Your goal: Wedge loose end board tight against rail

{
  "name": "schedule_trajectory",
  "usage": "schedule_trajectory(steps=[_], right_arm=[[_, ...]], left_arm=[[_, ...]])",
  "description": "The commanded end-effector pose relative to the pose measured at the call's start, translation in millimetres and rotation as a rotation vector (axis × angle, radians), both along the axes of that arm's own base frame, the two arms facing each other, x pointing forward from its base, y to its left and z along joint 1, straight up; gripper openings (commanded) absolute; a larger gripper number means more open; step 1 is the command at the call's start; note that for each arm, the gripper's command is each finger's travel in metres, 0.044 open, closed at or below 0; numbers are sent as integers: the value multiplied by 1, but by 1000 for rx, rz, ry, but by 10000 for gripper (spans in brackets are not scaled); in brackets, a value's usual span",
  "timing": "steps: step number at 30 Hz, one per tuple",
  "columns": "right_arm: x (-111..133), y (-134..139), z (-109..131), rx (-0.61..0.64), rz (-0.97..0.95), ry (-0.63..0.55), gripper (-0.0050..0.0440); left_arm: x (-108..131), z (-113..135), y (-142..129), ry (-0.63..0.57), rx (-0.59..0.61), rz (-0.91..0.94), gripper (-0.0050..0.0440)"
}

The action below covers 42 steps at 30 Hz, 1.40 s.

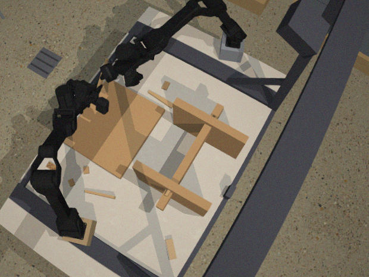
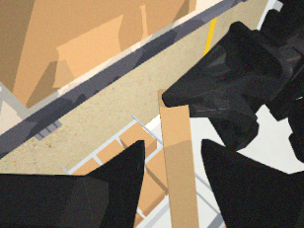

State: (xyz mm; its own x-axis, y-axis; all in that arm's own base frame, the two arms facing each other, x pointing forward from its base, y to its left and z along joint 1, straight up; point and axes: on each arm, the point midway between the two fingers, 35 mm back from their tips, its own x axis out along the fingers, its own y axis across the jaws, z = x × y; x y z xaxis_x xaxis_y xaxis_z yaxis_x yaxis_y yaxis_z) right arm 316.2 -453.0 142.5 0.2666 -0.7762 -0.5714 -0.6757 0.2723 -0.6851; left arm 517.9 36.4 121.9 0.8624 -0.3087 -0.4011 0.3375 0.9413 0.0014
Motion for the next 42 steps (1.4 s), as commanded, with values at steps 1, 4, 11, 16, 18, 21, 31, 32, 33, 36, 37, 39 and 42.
schedule_trajectory(steps=[1, 4, 11, 16, 18, 21, 31, 32, 33, 36, 37, 39, 42], right_arm=[[-2, 9, 31, -41, 0, -38, 175], [-4, 13, 34, -42, 0, -41, 175], [-6, 20, 38, -42, -1, -44, 175], [-9, 26, 42, -43, -2, -48, 175], [-10, 29, 44, -44, -2, -50, 175], [-12, 33, 46, -45, -2, -52, 175], [-16, 43, 52, -46, -3, -57, 175], [-17, 45, 53, -46, -3, -58, 175], [-17, 46, 53, -46, -4, -59, 175], [-17, 46, 54, -47, -4, -59, 175], [-13, 52, 57, -44, 5, -88, 175], [-7, 61, 62, -37, 7, -135, 175], [-3, 63, 67, -41, 6, -163, 175]], left_arm=[[0, 14, 1, -28, 3, 1, 10], [0, 14, 1, -28, 3, 1, 10], [0, 14, 1, -28, 3, 1, 10], [0, 14, 1, -28, 3, 1, 10], [0, 14, 1, -28, 3, 1, 10], [0, 14, 1, -28, 3, 1, 10], [0, 14, 1, -28, 3, 1, 10], [0, 14, 1, -28, 3, 1, 10], [0, 14, 1, -28, 3, 1, 10], [0, 14, 1, -28, 3, 1, 10], [0, 14, 1, -28, 3, 1, 10], [0, 14, 1, -28, 3, 1, 10], [0, 14, 1, -28, 3, 1, 10]])
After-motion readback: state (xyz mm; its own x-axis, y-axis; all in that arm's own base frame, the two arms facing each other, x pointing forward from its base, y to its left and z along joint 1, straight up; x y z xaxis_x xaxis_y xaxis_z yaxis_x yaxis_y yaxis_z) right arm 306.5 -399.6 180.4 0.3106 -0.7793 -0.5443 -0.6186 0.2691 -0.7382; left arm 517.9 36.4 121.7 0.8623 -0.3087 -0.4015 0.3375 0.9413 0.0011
